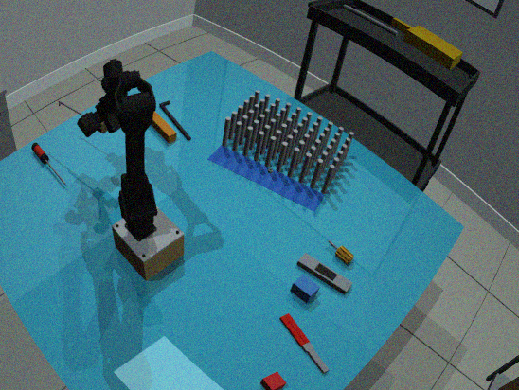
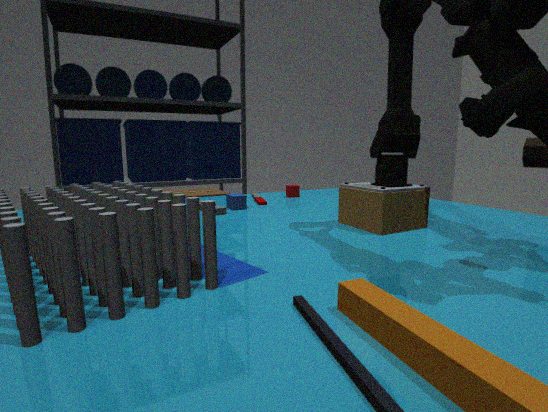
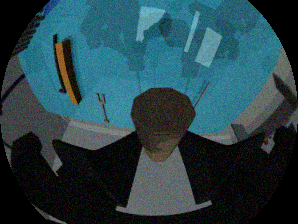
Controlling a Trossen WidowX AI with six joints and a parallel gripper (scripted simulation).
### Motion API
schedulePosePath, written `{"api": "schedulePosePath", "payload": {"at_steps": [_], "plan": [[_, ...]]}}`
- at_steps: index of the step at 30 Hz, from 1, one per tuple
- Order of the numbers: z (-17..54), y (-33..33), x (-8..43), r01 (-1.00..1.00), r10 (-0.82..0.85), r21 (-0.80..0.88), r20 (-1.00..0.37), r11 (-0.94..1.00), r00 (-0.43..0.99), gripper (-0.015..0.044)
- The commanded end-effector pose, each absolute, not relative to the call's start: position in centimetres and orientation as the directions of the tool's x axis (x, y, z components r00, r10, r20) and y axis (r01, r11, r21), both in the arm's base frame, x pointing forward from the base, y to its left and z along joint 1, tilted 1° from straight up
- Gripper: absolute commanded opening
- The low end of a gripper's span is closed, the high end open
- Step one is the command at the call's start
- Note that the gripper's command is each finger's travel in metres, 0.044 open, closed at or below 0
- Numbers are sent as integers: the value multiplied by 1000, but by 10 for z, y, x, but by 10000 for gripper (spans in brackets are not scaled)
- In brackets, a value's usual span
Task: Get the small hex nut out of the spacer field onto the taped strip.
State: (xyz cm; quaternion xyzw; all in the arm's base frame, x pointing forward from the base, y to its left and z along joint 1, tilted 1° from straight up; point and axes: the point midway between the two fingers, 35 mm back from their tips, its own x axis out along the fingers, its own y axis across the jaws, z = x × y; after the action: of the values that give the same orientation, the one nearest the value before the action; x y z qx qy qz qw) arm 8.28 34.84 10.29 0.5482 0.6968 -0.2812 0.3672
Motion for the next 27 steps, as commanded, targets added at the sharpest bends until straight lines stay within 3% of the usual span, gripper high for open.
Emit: {"api": "schedulePosePath", "payload": {"at_steps": [1,27], "plan": [[98,349,83,972,557,9,-820,237,-128,0],[72,355,85,972,557,10,-820,237,-128,0]]}}
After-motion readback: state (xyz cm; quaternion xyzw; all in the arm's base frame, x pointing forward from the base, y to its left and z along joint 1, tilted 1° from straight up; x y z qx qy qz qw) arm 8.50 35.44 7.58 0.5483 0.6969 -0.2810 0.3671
